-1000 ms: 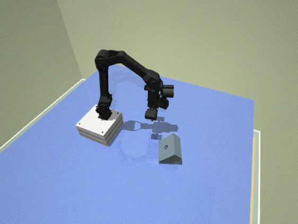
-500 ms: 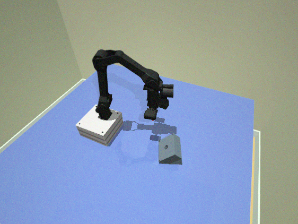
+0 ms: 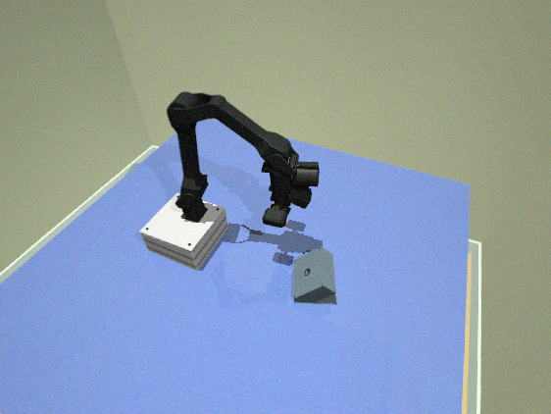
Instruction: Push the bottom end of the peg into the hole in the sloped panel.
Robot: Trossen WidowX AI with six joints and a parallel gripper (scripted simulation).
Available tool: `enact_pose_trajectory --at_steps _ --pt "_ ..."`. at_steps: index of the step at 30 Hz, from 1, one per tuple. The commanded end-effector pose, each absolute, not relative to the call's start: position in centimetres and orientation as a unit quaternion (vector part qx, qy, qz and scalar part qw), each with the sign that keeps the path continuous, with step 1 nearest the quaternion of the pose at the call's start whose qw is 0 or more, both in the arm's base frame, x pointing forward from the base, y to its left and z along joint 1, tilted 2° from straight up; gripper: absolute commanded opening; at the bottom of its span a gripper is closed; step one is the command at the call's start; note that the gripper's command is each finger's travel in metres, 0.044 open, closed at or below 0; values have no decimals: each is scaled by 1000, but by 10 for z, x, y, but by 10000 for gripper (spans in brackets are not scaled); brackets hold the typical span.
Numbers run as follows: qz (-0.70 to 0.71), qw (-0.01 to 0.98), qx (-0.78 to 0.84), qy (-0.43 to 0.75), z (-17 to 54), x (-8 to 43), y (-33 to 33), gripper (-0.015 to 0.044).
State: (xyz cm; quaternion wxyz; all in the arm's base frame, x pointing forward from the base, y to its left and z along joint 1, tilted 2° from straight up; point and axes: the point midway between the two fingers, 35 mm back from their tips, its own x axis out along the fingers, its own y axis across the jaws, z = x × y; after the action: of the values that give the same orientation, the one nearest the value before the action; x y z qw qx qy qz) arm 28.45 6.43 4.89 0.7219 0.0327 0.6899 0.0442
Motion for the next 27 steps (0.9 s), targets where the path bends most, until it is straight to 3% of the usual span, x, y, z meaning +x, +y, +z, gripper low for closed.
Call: enact_pose_trajectory --at_steps 1,27 --pt "40 726 49 684 50 286 62 0" --pt "6 744 146 652 49 295 36 0"
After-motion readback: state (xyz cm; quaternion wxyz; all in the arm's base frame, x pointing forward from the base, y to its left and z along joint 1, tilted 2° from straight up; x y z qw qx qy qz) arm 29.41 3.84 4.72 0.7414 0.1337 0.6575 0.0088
